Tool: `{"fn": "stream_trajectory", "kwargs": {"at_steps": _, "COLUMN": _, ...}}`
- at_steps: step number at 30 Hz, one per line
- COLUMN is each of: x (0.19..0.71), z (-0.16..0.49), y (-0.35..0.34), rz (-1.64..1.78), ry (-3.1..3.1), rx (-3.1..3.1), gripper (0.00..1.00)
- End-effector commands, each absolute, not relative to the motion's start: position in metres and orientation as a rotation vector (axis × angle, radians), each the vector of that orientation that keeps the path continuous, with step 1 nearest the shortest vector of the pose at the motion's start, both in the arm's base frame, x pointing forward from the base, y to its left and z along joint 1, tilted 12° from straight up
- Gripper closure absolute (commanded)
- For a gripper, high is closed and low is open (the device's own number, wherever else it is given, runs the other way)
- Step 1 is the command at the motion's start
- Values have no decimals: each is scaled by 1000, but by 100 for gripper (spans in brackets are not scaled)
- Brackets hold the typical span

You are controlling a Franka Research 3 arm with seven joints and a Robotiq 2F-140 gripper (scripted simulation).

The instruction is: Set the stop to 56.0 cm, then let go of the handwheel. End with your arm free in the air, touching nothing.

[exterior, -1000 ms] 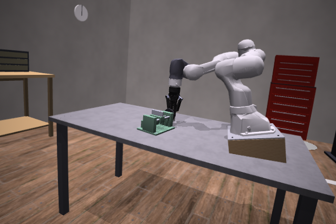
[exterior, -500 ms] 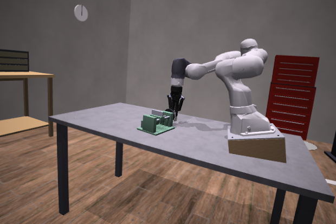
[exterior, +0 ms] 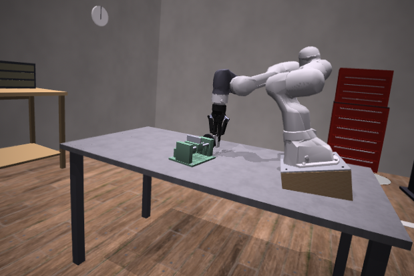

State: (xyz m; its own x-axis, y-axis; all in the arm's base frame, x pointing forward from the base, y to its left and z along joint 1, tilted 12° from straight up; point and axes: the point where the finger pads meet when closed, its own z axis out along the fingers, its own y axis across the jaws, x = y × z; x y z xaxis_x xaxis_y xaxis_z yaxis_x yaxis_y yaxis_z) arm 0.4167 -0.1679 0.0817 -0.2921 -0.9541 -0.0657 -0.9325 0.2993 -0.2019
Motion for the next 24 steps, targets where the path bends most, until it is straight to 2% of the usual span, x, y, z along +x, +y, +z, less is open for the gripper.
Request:
{"fn": "stream_trajectory", "kwargs": {"at_steps": 1, "x": 414, "z": 86, "y": -167, "rz": -181, "ry": 2385, "rx": -1756, "gripper": 96}}
{"fn": "stream_trajectory", "kwargs": {"at_steps": 24, "x": 411, "z": 99, "y": -167, "rz": -181, "ry": 2385, "rx": -1756, "gripper": 96}}
